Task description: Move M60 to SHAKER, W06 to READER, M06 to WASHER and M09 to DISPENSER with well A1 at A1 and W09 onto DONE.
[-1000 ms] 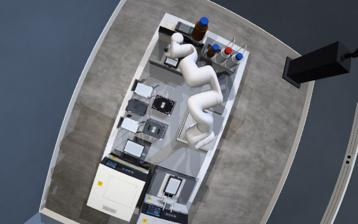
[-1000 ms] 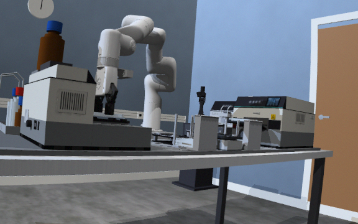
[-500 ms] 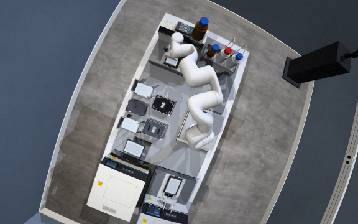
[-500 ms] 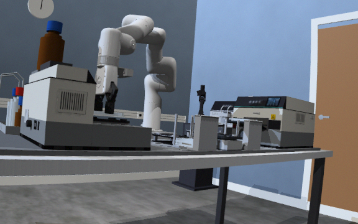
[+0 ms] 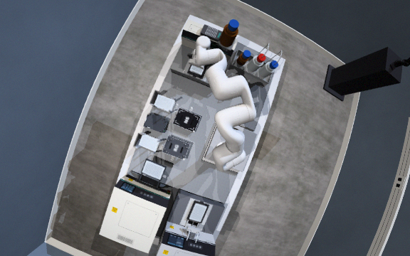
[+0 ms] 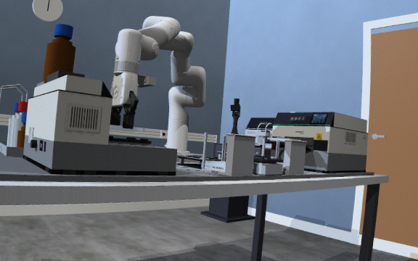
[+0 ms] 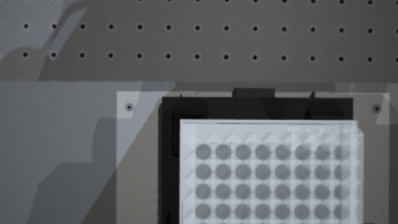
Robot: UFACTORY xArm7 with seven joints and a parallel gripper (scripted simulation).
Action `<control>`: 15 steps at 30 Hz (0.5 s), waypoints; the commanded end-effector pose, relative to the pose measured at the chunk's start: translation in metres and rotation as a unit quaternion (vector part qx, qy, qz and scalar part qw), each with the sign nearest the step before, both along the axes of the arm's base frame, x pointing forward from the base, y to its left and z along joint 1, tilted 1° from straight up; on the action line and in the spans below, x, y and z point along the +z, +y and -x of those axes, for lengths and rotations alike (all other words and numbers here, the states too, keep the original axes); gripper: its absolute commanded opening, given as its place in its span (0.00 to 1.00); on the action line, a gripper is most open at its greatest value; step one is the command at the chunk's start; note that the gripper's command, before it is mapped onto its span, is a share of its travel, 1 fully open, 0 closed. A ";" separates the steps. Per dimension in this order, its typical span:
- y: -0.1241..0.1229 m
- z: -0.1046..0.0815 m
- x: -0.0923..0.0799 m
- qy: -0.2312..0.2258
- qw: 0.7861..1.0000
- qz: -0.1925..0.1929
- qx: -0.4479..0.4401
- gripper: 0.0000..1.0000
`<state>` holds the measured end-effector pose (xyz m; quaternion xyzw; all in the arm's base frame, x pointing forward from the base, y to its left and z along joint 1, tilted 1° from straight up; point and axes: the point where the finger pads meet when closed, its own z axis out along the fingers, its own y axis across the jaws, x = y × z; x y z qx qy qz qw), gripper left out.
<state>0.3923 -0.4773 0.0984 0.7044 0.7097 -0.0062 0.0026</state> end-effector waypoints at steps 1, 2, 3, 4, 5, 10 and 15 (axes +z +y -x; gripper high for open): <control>-0.001 -0.001 0.009 -0.002 1.000 0.002 0.000 0.00; -0.001 -0.001 0.010 -0.002 1.000 0.002 0.000 0.00; -0.001 -0.001 0.011 -0.002 1.000 0.002 0.000 0.00; -0.001 -0.001 0.013 -0.002 1.000 0.002 0.000 0.00; -0.001 -0.001 0.014 -0.002 1.000 0.002 0.000 0.00; -0.001 -0.001 0.018 -0.002 1.000 0.002 0.000 0.00; -0.001 -0.001 0.025 -0.002 1.000 0.002 0.000 0.00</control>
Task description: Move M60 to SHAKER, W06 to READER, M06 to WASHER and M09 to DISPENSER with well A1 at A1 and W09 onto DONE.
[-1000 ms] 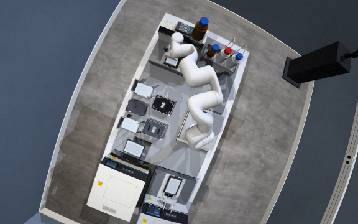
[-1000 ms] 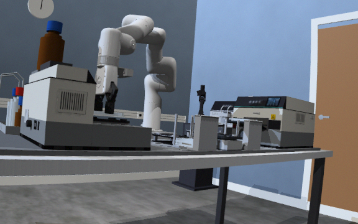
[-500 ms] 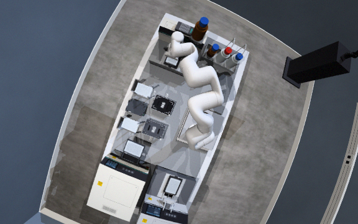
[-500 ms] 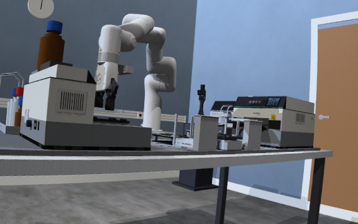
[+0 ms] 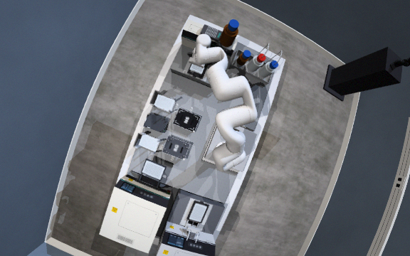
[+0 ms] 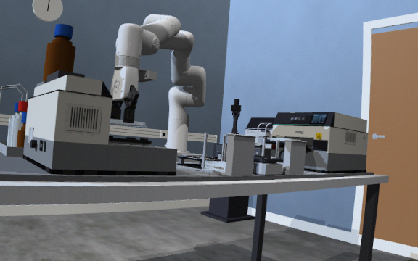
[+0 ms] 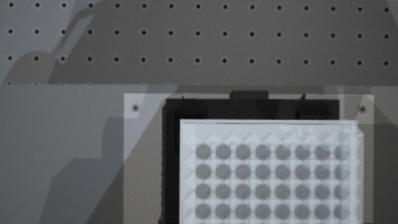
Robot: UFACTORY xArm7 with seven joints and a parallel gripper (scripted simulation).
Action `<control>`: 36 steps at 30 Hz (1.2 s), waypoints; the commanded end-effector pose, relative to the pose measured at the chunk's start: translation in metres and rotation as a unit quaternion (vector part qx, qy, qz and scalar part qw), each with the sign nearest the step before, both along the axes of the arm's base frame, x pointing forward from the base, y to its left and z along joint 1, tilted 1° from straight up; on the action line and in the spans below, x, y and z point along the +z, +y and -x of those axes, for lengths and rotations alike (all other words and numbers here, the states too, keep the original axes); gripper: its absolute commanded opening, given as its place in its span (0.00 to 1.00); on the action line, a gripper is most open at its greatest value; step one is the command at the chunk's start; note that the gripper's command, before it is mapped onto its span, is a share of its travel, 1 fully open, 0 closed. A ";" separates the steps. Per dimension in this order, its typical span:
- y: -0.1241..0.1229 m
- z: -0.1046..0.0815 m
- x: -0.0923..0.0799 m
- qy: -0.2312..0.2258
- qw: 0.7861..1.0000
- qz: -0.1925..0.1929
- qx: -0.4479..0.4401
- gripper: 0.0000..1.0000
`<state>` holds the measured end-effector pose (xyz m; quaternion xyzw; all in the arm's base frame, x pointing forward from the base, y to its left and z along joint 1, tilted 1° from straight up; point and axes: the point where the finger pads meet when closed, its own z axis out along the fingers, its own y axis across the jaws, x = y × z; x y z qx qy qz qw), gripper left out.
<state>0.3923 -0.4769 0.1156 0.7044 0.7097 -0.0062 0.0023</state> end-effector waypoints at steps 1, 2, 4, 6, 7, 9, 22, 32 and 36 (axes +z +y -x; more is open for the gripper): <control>-0.001 -0.001 0.009 -0.002 1.000 0.002 0.000 0.00; -0.001 -0.001 0.010 -0.002 1.000 0.002 0.000 0.00; -0.001 -0.001 0.013 -0.002 1.000 0.002 0.000 0.00; -0.001 -0.001 0.015 -0.002 1.000 0.002 0.000 0.00; -0.001 -0.001 0.017 -0.002 1.000 0.002 0.000 0.00; -0.001 -0.001 0.019 -0.002 1.000 0.002 0.000 0.00; -0.001 -0.001 0.034 -0.002 1.000 0.002 0.000 0.00; -0.001 -0.001 0.045 -0.002 1.000 0.002 0.000 0.00; 0.000 -0.001 0.050 -0.002 1.000 0.002 0.000 0.00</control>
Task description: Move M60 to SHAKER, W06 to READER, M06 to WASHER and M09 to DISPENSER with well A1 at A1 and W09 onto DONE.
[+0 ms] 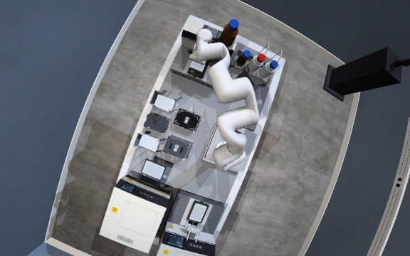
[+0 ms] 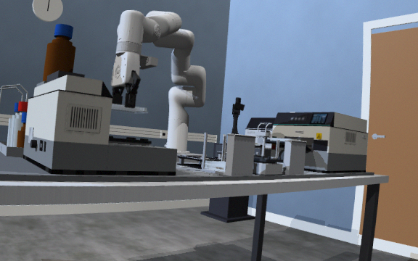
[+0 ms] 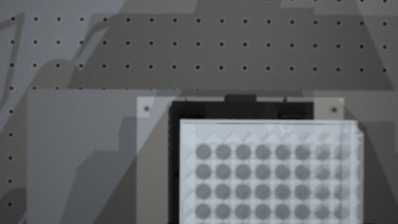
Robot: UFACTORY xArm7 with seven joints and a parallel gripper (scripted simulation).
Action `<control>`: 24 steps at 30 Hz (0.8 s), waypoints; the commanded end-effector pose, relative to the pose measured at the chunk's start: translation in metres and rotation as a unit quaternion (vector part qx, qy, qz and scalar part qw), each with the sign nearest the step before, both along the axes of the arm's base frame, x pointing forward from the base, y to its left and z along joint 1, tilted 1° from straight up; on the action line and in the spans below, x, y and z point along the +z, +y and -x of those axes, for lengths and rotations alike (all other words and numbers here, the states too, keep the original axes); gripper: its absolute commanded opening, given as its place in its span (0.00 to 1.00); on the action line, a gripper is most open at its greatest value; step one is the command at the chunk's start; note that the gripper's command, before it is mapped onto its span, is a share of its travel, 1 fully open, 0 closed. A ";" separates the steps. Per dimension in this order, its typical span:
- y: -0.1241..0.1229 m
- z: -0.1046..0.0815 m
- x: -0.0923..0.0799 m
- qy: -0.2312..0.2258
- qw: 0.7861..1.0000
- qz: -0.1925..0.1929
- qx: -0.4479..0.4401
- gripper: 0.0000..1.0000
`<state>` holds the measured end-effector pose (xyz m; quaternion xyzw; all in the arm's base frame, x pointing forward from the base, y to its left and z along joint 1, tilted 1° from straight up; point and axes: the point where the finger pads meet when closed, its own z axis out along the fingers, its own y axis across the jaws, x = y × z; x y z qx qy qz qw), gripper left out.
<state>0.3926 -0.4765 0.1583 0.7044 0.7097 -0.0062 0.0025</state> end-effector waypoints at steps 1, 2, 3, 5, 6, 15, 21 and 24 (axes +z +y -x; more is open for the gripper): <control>-0.001 -0.001 0.009 -0.002 1.000 0.002 0.000 0.00; -0.001 -0.001 0.010 -0.002 1.000 0.002 0.000 0.00; -0.001 -0.001 0.011 -0.002 1.000 0.002 0.000 0.00; -0.001 -0.001 0.014 -0.002 1.000 0.002 0.000 0.00; -0.001 -0.001 0.015 -0.002 1.000 0.002 0.000 0.00; -0.001 -0.001 0.025 -0.002 1.000 0.002 0.000 0.00; -0.001 -0.001 0.033 -0.002 1.000 0.002 0.000 0.00; 0.000 -0.001 0.036 -0.002 1.000 0.002 0.000 0.00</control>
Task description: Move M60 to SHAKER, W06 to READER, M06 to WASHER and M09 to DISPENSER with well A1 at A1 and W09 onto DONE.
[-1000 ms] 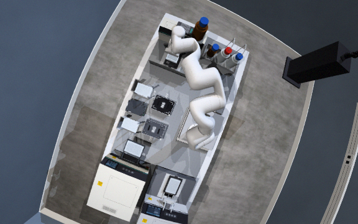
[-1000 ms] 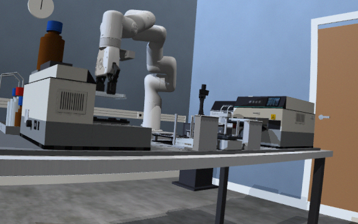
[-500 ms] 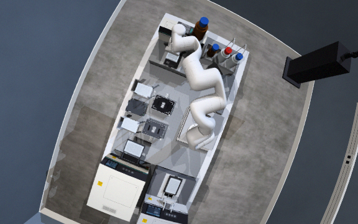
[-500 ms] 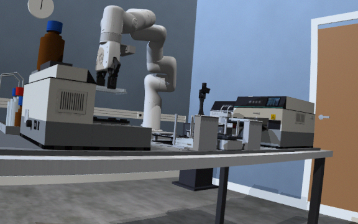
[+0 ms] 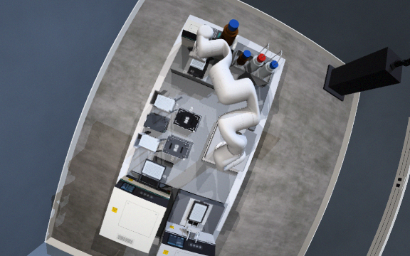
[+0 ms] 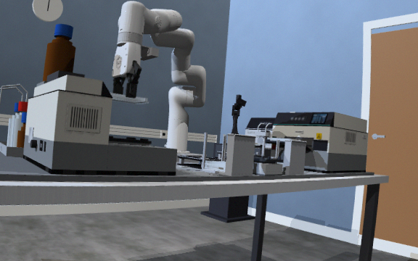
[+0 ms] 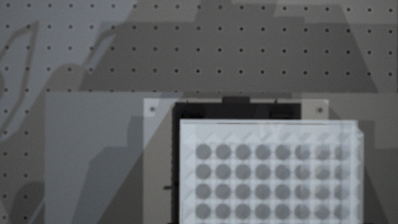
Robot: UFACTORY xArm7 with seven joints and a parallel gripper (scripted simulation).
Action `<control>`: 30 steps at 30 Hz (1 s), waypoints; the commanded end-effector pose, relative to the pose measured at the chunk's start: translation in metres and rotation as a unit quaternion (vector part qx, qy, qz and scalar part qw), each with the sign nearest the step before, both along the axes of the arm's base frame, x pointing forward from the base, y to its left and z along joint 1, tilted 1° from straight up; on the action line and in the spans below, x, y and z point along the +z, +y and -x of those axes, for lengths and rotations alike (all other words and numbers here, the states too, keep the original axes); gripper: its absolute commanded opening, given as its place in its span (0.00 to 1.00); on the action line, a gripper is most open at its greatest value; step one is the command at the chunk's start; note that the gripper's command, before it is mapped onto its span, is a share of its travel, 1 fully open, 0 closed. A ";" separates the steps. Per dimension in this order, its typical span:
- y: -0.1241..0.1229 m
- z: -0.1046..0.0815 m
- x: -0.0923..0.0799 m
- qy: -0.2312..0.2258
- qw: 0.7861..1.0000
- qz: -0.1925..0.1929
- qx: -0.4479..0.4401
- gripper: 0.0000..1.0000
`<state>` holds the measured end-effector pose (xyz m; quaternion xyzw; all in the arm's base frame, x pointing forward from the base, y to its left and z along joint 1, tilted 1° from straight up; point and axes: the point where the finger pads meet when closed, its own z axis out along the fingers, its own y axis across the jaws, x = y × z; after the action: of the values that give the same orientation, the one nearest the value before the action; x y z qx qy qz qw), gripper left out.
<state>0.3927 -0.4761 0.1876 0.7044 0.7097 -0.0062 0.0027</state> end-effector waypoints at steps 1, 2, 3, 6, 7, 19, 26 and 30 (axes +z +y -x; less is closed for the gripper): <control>-0.001 -0.001 0.007 -0.002 1.000 0.002 0.000 0.00; -0.001 -0.001 0.007 -0.002 1.000 0.002 0.000 0.00; -0.001 -0.001 0.007 -0.002 1.000 0.002 0.000 0.00; -0.001 -0.001 0.007 -0.002 1.000 0.002 0.000 0.00; -0.001 -0.001 0.007 -0.002 1.000 0.002 0.000 0.00; 0.026 -0.002 0.007 -0.002 0.999 0.002 -0.047 0.00; 0.049 -0.004 0.006 -0.003 0.996 0.002 -0.085 0.00; 0.059 -0.004 0.006 -0.003 0.996 0.002 -0.091 0.00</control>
<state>0.3957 -0.4259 0.1912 0.7589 0.6512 -0.0050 0.0008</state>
